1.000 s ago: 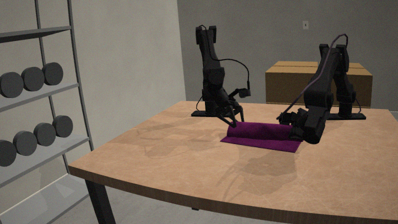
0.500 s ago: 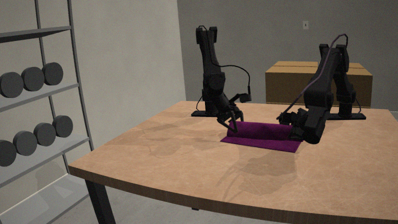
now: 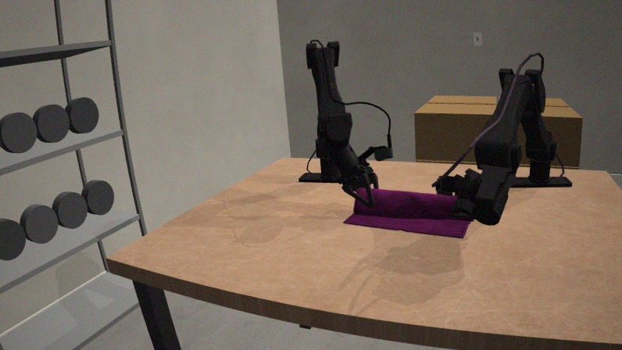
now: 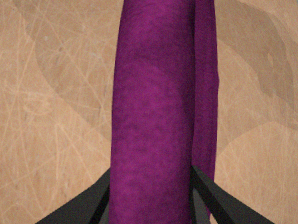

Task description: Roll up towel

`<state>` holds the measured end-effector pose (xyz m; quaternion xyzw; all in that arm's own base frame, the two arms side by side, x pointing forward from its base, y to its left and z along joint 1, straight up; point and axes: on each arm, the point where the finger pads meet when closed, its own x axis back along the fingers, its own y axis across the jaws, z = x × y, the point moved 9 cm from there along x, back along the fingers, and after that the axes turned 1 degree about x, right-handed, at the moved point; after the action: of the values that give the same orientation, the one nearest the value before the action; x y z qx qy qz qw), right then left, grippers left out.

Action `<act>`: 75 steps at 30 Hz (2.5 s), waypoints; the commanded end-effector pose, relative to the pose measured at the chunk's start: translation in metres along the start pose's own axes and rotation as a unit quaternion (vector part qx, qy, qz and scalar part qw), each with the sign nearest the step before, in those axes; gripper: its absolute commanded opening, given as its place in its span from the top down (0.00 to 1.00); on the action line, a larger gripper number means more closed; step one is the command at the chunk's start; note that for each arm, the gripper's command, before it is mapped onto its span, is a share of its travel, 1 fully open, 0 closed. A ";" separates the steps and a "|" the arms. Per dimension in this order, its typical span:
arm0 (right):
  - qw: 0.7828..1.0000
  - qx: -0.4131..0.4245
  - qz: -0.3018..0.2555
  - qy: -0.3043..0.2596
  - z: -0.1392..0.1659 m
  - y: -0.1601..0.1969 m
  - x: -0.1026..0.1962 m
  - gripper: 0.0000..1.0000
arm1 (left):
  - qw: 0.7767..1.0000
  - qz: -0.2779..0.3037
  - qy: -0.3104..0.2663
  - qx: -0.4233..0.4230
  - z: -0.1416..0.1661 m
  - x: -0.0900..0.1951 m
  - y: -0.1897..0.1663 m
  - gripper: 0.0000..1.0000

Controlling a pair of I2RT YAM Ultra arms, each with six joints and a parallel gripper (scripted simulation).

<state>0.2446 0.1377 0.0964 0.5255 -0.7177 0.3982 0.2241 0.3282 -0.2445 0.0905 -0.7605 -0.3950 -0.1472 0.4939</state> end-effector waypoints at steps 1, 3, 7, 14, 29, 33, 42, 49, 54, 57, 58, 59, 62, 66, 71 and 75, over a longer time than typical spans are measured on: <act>1.000 0.006 0.006 -0.014 -0.008 -0.009 -0.002 0.52 | 1.000 0.021 0.005 -0.007 -0.003 0.002 0.006 0.64; 1.000 0.006 0.006 -0.014 -0.008 -0.009 -0.002 0.54 | 1.000 0.021 0.005 -0.007 -0.003 0.002 0.006 0.64; 1.000 0.006 0.006 -0.014 -0.008 -0.009 -0.002 0.59 | 1.000 0.021 0.005 -0.007 -0.003 0.002 0.006 0.64; 1.000 0.006 0.006 -0.014 -0.008 -0.009 -0.002 0.62 | 1.000 0.021 0.005 -0.007 -0.003 0.002 0.006 0.64; 1.000 0.006 0.006 -0.014 -0.008 -0.009 -0.002 0.64 | 1.000 0.021 0.005 -0.007 -0.005 0.005 0.002 0.41; 1.000 0.006 0.006 -0.014 -0.008 -0.009 -0.002 0.64 | 1.000 0.021 0.005 -0.007 -0.006 0.007 0.001 0.34; 1.000 0.003 0.002 -0.014 -0.008 -0.009 -0.001 0.64 | 1.000 0.021 0.005 -0.007 -0.008 0.015 -0.002 0.15; 0.999 -0.020 -0.027 -0.013 -0.008 -0.015 -0.001 0.64 | 1.000 0.021 0.005 -0.007 -0.009 0.044 0.000 0.15; 0.997 -0.045 -0.058 -0.013 -0.009 -0.021 -0.001 0.64 | 1.000 0.021 0.005 -0.007 -0.009 0.066 0.000 0.15; 0.994 -0.069 -0.087 -0.013 -0.008 -0.026 -0.001 0.64 | 1.000 0.021 0.005 -0.007 -0.009 0.077 0.001 0.15; 0.992 -0.077 -0.097 -0.013 -0.008 -0.028 -0.001 0.64 | 1.000 0.021 0.005 -0.007 -0.009 0.079 0.001 0.15; 0.990 -0.086 -0.108 -0.013 -0.008 -0.030 -0.001 0.64 | 1.000 0.021 0.005 -0.007 -0.009 0.079 0.001 0.15; 0.983 -0.112 -0.142 -0.012 -0.008 -0.036 -0.002 0.64 | 1.000 0.010 0.004 -0.014 -0.009 0.079 -0.002 0.14; 0.974 -0.141 -0.177 -0.012 -0.007 -0.042 -0.003 0.64 | 0.999 -0.017 0.002 -0.032 -0.010 0.076 -0.008 0.13; 0.958 -0.179 -0.224 -0.011 -0.005 -0.050 -0.006 0.64 | 0.995 -0.075 -0.002 -0.071 -0.011 0.069 -0.023 0.11; 0.938 -0.216 -0.270 -0.010 -0.003 -0.057 -0.009 0.64 | 0.982 -0.148 -0.008 -0.120 -0.012 0.059 -0.040 0.09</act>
<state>0.2997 0.1377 0.1072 0.6096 -0.6572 0.2074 0.3917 0.3474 -0.2135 0.1297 -0.7482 -0.4484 -0.2017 0.4455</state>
